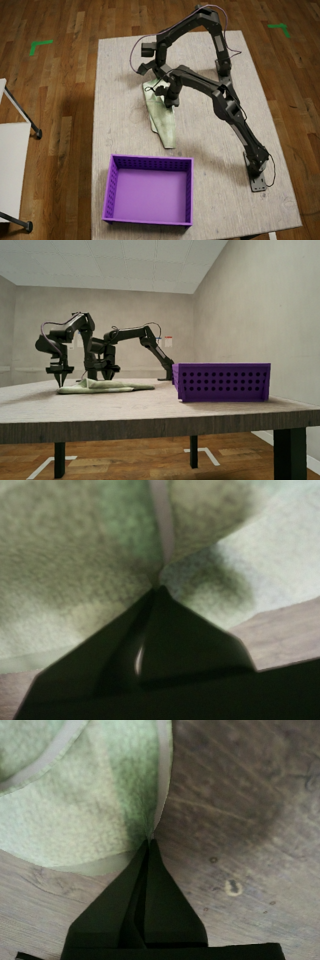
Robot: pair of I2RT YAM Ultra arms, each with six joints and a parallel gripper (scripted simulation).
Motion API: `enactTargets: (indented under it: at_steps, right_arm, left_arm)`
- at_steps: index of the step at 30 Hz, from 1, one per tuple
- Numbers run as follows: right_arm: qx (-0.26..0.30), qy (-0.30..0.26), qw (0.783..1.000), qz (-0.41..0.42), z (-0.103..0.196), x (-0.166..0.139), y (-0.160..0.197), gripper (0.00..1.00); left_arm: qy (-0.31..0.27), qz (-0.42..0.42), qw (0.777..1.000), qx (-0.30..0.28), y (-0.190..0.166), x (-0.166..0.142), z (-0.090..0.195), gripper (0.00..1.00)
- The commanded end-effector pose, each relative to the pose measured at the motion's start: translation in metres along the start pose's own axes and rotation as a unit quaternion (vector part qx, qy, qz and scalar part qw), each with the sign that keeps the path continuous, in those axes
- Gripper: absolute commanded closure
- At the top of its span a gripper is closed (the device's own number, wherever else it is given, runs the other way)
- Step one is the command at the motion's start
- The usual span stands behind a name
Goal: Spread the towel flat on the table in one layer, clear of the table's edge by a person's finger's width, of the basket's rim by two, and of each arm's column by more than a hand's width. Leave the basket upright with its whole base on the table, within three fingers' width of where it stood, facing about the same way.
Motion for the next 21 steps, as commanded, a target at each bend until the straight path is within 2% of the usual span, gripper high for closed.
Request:
enactTargets:
  at_steps: [1,2,3,7,8,12,16,21]
  right_arm:
    - [-0.005,0.015,1.000,0.000,-0.010,-0.007,-0.004,1.00]
    - [-0.005,0.015,1.000,0.000,-0.010,-0.007,-0.004,1.00]
    - [-0.015,0.002,1.000,0.001,0.005,-0.010,-0.007,1.00]
    - [-0.009,0.013,1.000,-0.001,-0.004,-0.010,-0.009,1.00]
    - [-0.024,-0.010,1.000,0.003,0.036,-0.002,-0.010,1.00]
    - [-0.024,-0.010,1.000,0.005,0.036,-0.001,-0.009,1.00]
    - [-0.006,0.015,1.000,0.003,0.019,-0.008,-0.005,1.00]
    - [-0.012,0.002,1.000,0.005,0.028,-0.007,-0.004,1.00]
  left_arm:
    - [0.010,-0.006,1.000,-0.002,-0.006,-0.008,-0.006,1.00]
    - [0.012,-0.006,1.000,-0.001,-0.005,-0.009,-0.006,1.00]
    - [-0.012,0.000,1.000,-0.012,-0.008,0.003,0.024,1.00]
    - [-0.012,-0.001,1.000,-0.012,-0.008,0.003,0.023,1.00]
    - [-0.018,0.001,1.000,-0.019,-0.007,0.007,0.046,1.00]
    - [-0.014,0.004,1.000,-0.014,-0.004,0.009,0.039,1.00]
    - [-0.012,0.003,1.000,-0.012,-0.004,0.008,0.037,1.00]
    - [-0.011,0.003,1.000,-0.012,-0.004,0.008,0.037,1.00]
Point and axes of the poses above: on each arm, the point where the finger pads meet when closed, its own z axis back along the fingers, its own y axis across the jaws, x = y × z, the point moved 9 cm from there along z, back along the fingers, and after that the axes turned 9 degrees about -z, right-handed, at the moved point
